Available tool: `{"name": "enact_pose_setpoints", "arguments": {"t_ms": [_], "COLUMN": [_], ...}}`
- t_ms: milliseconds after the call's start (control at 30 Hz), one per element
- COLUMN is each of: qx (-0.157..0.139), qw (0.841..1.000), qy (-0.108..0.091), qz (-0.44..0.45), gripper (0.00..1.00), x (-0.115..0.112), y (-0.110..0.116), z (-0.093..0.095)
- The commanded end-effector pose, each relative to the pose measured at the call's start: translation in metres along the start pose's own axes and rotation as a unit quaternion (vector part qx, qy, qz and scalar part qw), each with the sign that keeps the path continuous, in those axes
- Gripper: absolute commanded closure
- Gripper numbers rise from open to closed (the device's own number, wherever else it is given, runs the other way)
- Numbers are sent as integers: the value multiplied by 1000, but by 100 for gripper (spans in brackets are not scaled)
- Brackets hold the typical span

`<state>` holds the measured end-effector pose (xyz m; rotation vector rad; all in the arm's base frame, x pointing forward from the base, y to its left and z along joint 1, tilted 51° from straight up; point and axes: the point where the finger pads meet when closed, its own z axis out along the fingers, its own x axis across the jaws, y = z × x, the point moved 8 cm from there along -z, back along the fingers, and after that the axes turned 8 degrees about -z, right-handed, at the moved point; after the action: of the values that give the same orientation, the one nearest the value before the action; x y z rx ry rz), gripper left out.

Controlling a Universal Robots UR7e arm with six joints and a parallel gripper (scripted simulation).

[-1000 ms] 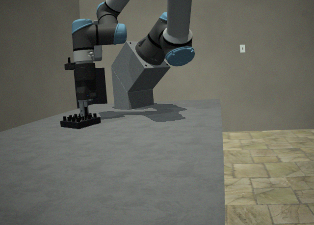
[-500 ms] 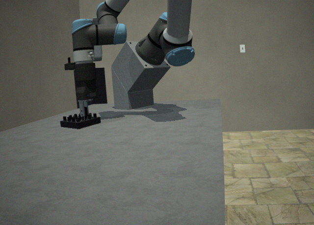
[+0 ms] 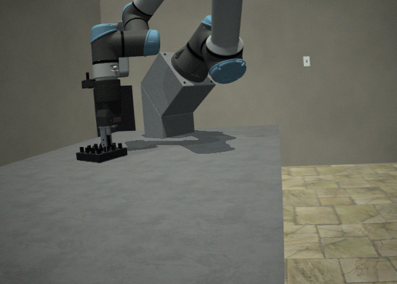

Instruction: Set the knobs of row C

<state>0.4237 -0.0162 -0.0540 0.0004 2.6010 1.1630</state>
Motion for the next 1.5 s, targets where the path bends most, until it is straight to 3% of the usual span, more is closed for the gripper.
{"name": "enact_pose_setpoints", "arguments": {"t_ms": [0,833,1133,1467], "qx": [0,0,0,0], "qw": [1000,995,988,969], "qy": [0,0,0,0], "qz": [4,100,153,245], "gripper": [70,70,70,70], "x": [-1,-1,-2,-1], "y": [0,-1,-1,-1], "z": [0,1,0,1]}}
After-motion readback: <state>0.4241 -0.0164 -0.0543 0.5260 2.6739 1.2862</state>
